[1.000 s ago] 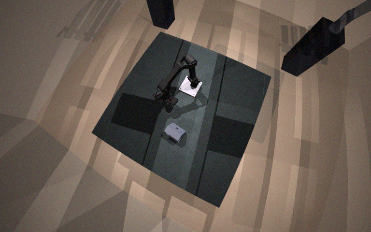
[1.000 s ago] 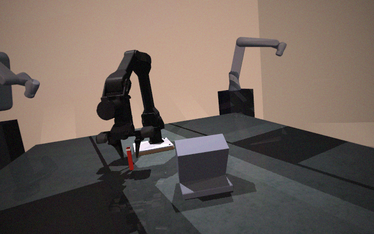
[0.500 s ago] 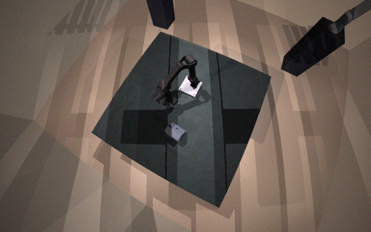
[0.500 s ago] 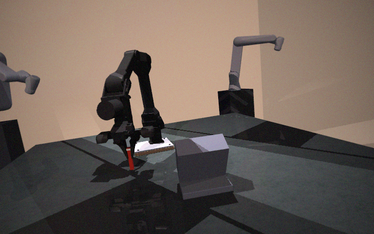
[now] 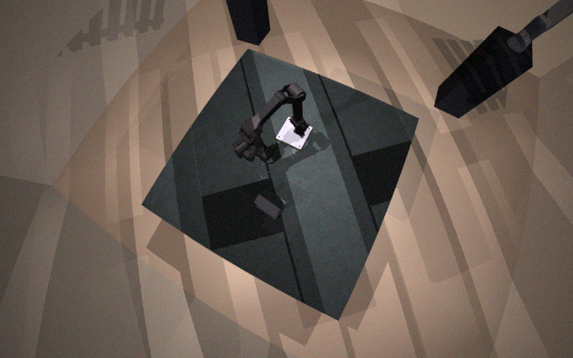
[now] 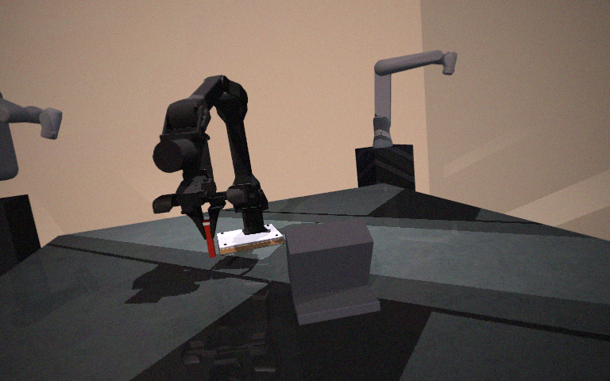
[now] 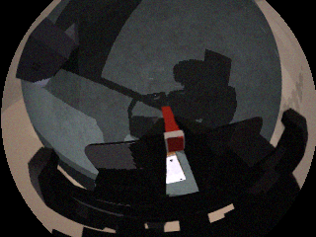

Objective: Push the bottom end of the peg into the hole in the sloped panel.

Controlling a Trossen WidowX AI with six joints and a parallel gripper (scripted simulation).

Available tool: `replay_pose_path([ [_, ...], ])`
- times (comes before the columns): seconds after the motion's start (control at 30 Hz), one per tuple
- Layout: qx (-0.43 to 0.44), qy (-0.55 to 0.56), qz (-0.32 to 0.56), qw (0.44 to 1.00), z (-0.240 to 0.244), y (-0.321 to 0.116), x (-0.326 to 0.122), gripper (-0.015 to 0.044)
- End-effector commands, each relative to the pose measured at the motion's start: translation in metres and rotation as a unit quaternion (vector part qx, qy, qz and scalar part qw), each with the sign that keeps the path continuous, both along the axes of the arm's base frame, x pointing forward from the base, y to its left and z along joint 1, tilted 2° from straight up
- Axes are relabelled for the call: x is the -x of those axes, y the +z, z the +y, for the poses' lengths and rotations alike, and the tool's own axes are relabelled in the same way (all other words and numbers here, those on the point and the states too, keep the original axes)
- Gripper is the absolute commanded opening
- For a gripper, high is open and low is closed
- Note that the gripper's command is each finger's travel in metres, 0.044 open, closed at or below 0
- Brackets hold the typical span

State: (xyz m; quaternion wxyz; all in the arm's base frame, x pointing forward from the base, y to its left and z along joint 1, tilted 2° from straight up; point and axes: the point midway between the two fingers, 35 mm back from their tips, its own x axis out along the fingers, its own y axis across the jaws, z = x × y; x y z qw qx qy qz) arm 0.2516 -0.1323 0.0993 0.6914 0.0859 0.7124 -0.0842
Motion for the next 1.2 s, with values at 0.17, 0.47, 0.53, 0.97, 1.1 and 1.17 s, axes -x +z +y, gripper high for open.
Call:
replay_pose_path([
  [0.17, 0.005, 0.001, -0.005, 1.000, 0.001, 0.034, 0.000, 0.0000],
  [0.47, 0.016, 0.006, -0.012, 1.000, 0.005, 0.035, -0.003, 0.0000],
  [0.53, 0.020, 0.007, -0.016, 1.000, 0.006, 0.034, -0.005, 0.0000],
  [0.97, 0.049, 0.018, -0.040, 0.998, 0.016, 0.031, -0.016, 0.0000],
  [1.1, 0.058, 0.021, -0.048, 0.997, 0.019, 0.030, -0.019, 0.0000],
  [1.17, 0.062, 0.023, -0.052, 0.996, 0.021, 0.029, -0.021, 0.0000],
])
